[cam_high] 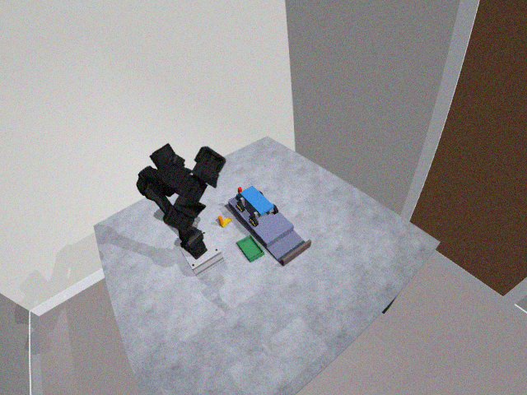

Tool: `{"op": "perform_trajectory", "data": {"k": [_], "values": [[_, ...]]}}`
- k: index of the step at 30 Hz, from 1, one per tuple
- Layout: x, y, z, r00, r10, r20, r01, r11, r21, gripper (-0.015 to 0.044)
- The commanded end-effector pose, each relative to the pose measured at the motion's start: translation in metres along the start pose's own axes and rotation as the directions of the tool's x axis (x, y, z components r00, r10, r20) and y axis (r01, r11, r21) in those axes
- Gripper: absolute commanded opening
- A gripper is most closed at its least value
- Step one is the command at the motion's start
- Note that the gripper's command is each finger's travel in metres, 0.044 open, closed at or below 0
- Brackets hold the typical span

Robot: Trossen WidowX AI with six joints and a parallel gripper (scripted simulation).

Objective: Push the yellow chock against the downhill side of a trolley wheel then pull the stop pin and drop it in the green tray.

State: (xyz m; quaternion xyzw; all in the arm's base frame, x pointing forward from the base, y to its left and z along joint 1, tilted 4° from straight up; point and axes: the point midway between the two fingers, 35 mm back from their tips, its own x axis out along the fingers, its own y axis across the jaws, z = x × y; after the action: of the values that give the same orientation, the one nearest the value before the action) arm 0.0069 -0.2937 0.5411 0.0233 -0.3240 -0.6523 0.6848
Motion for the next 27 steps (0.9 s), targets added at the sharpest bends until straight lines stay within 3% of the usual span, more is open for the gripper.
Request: {"op": "perform_trajectory", "data": {"k": [1, 13, 27], "values": [[0.002, 0.015, -0.042, 0.990, 0.043, -0.135, -0.030, 0.995, 0.097, 0.0190], [-0.032, 0.074, -0.161, 0.838, 0.200, -0.508, -0.024, 0.943, 0.332, 0.0190], [-0.135, 0.136, -0.268, 0.477, 0.310, -0.823, 0.120, 0.904, 0.410, 0.0190]]}}
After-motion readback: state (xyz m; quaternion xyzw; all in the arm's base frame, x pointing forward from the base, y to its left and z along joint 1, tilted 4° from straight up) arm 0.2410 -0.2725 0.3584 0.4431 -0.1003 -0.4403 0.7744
